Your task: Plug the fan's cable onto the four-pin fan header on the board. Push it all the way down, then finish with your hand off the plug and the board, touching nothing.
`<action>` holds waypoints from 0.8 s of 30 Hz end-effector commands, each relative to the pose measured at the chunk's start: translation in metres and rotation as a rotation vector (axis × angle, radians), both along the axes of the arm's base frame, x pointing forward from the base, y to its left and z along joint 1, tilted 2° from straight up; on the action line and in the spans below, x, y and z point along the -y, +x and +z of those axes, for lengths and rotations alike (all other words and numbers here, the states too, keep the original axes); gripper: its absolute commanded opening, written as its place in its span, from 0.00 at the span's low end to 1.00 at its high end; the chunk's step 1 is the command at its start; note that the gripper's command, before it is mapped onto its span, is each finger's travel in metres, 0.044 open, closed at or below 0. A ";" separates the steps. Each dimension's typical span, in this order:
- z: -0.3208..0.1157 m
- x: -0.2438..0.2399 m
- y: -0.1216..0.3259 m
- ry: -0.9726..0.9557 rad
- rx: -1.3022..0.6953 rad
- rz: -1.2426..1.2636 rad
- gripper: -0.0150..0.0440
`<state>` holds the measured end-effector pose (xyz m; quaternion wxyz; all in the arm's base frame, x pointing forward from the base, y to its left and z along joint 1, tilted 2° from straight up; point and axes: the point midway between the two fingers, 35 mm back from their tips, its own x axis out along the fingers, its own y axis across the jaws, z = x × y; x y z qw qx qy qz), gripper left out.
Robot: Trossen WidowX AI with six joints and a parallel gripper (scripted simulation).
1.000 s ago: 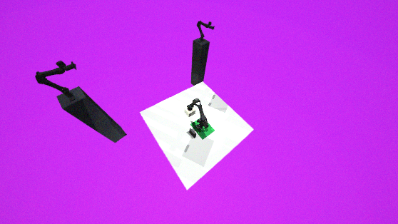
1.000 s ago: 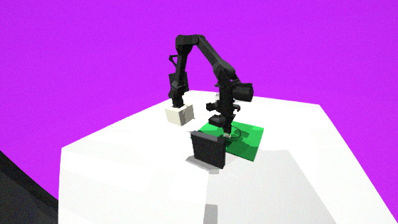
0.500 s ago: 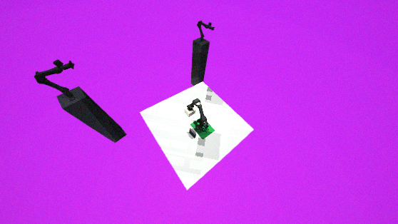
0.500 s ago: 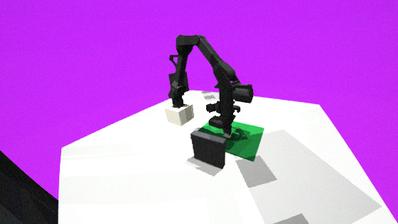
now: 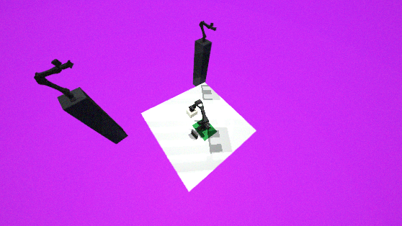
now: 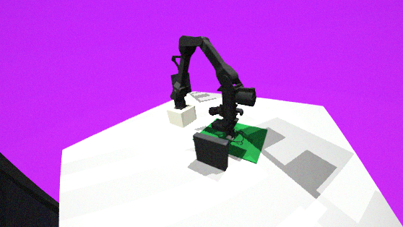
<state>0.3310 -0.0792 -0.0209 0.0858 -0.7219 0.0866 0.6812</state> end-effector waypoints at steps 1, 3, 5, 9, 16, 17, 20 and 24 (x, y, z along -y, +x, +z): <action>-0.004 0.000 0.000 0.000 0.001 -0.002 0.25; -0.005 0.000 0.001 0.000 0.001 -0.002 0.25; -0.002 0.000 0.000 0.000 0.001 -0.001 0.34; -0.002 0.000 0.000 0.000 0.001 -0.001 0.52; 0.001 0.000 0.000 0.000 0.001 -0.001 0.69; 0.010 0.000 0.000 0.000 0.001 -0.001 0.69; 0.050 0.000 -0.002 0.000 0.001 -0.002 0.69; 0.053 0.000 -0.003 0.000 0.001 -0.002 0.69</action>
